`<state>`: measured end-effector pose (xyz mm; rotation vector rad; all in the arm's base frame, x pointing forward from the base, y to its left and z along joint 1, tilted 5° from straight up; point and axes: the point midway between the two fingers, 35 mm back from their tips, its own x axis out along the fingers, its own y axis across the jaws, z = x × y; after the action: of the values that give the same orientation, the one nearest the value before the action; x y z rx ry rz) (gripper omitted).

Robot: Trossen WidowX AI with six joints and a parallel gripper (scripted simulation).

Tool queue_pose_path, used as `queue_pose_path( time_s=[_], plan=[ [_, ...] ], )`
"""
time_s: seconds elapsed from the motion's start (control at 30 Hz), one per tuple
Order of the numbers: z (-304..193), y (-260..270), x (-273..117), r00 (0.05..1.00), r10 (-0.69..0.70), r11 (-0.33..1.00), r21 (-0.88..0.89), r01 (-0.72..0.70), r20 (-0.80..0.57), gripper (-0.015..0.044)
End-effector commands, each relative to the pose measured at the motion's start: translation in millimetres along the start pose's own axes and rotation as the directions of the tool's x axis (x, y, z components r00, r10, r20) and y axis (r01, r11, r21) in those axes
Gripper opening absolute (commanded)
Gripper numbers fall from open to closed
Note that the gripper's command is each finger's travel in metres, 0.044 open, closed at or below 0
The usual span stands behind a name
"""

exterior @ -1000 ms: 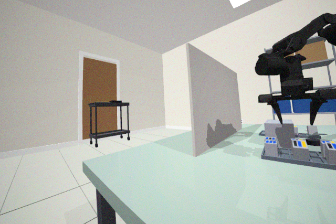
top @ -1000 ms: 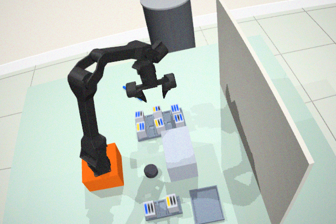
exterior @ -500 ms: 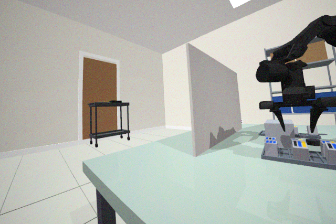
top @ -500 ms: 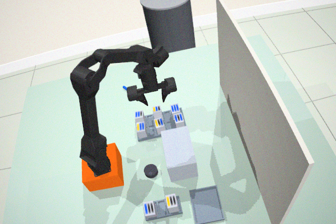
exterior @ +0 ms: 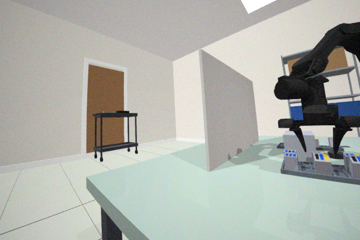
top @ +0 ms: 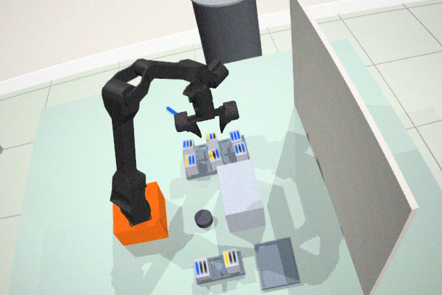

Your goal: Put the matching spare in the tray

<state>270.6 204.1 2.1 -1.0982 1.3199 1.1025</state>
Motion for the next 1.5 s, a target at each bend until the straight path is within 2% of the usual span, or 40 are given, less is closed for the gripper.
queue_pose_path(
  time_s=[0.0,0.83,1.1,1.27,1.47],
  plan=[
    [-1,1,8,1.000,0.006,1.000,-0.003,-0.006,-0.003,0.0300],
    [-5,3,49,1.000,0.006,1.000,-0.003,-0.006,-0.004,0.0300],
    [-5,3,51,1.000,0.006,1.000,-0.003,-0.006,-0.004,0.0300],
    [-5,2,50,1.000,0.004,1.000,0.002,-0.004,-0.004,0.0169],
    [-5,2,50,1.000,0.004,1.000,0.002,-0.004,-0.004,0.0129]
  ],
)
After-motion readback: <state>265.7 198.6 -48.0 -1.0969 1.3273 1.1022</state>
